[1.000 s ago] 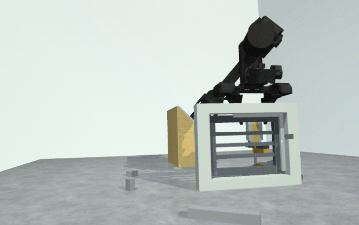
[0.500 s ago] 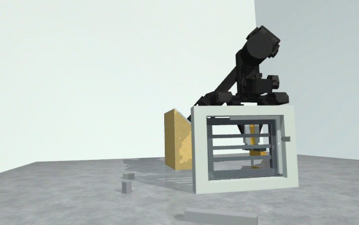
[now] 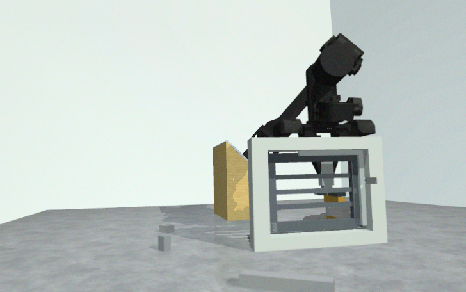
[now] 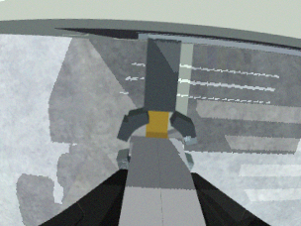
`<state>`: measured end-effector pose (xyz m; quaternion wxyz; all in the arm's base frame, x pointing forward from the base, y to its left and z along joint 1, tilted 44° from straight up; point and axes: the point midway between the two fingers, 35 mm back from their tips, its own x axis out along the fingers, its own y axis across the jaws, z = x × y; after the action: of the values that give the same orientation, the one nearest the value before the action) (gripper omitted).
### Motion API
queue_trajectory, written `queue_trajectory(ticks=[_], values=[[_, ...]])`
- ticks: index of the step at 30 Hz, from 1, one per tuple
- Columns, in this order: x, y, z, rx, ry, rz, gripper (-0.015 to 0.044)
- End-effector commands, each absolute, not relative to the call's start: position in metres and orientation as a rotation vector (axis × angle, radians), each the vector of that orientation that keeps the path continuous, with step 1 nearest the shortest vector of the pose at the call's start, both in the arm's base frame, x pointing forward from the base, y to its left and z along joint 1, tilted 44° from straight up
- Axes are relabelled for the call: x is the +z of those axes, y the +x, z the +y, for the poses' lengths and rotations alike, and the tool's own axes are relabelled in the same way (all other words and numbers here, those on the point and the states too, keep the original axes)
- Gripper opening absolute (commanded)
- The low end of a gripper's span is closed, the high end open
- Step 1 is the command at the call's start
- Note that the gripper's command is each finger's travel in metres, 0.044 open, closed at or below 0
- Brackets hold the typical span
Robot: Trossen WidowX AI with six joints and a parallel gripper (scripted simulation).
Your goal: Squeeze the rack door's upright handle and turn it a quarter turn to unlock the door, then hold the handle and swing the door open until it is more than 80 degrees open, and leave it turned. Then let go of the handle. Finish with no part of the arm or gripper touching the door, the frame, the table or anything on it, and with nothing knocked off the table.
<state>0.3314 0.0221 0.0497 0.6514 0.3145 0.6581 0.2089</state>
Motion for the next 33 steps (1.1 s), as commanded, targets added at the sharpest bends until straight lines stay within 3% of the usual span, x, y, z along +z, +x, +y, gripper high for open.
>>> queue_trajectory(ticks=[1,33], values=[[0.0496,0.3320,0.0224,0.525,0.659,1.467,0.0019],[0.0495,0.3320,0.0224,1.405,-0.595,0.659,0.0019]])
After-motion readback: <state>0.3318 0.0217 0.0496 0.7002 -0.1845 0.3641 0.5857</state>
